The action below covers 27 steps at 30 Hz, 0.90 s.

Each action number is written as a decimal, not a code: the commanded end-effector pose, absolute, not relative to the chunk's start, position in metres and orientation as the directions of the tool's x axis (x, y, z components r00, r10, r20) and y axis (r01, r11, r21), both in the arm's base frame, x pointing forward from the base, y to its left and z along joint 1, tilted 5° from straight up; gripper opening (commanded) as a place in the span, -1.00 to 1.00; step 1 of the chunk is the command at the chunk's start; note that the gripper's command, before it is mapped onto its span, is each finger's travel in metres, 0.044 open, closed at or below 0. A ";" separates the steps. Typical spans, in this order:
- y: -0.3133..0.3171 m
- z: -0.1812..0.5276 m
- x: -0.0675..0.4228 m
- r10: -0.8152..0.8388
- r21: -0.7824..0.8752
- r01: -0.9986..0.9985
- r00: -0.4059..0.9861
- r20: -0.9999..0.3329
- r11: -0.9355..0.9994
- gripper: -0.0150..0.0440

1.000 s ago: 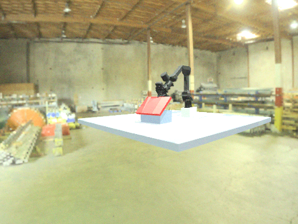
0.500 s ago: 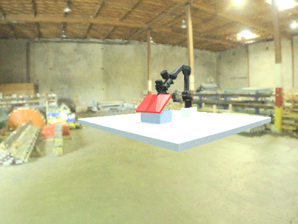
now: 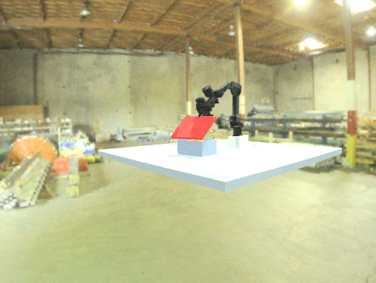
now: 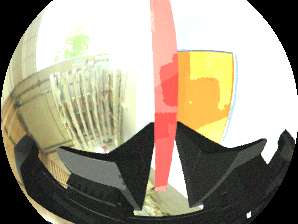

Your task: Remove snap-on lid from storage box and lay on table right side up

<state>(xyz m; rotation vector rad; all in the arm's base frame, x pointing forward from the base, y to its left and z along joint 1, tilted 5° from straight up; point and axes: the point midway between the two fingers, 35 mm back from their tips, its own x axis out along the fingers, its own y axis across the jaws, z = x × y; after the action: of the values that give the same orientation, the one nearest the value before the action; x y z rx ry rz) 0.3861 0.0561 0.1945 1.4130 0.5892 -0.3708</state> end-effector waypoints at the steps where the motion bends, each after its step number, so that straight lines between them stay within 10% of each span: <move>1: 0.056 0.205 0.386 0.100 0.818 0.561 0.813 -0.573 0.129 -0.49; 27: 0.088 0.204 0.375 0.101 0.818 0.561 0.813 -0.574 0.126 -0.49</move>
<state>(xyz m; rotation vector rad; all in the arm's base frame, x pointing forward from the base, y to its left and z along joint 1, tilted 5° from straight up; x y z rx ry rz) 0.3768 0.0822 0.2026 1.4172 0.5834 -0.3658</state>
